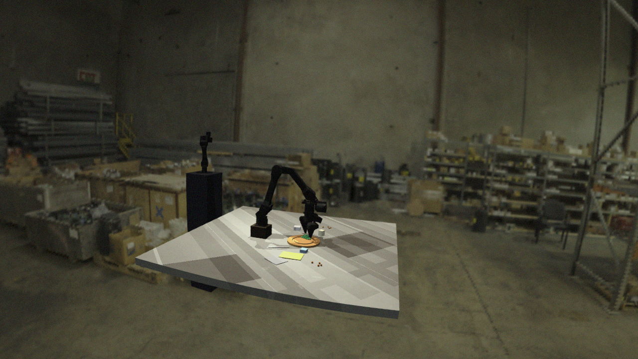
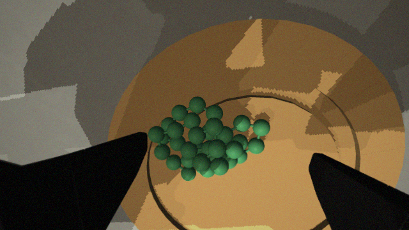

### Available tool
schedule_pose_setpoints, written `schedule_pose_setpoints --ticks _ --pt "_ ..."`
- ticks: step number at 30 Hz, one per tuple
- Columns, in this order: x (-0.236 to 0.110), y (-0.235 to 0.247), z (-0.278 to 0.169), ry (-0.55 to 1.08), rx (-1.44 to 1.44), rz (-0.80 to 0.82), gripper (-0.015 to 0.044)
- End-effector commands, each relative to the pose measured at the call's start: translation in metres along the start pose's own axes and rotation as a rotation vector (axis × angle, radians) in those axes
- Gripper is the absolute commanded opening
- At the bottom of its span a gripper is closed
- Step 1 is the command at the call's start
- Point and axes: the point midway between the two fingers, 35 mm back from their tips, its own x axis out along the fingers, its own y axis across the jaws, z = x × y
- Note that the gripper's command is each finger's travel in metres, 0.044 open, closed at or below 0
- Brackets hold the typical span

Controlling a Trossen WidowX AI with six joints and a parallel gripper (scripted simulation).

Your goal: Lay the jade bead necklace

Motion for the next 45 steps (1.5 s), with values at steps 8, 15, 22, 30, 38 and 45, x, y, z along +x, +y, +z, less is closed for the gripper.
schedule_pose_setpoints --ticks 8,15,22,30,38,45 --pt "-0.026 0.022 -0.007 -0.001 0.699 0.005 0.031" --pt "-0.026 0.022 -0.007 -0.001 0.699 0.005 0.031" --pt "-0.02 0.019 -0.004 -0.016 0.694 0.0 0.031" --pt "-0.011 0.02 -0.005 -0.012 0.695 0.001 0.031" --pt "0.002 0.021 -0.006 -0.006 0.697 0.003 0.031" --pt "0.013 0.022 -0.007 -0.001 0.699 0.005 0.031"
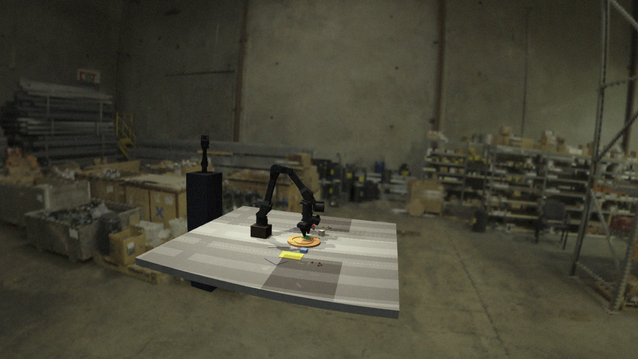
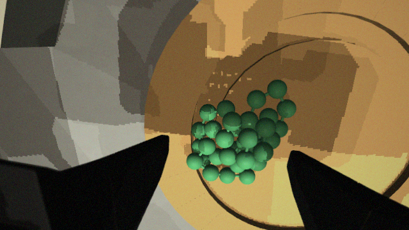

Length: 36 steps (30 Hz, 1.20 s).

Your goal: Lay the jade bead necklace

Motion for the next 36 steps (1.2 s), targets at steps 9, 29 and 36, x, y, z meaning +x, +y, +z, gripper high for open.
schedule_pose_setpoints --ticks 9,29,36 --pt "0.0064 -0.0006 -0.0024 0.009 0.001 -0.002 0.0284" --pt "0.0064 -0.0006 -0.0024 0.009 0.001 -0.002 0.0" --pt "0.0064 -0.0006 -0.0024 0.009 0.001 -0.002 0.0"
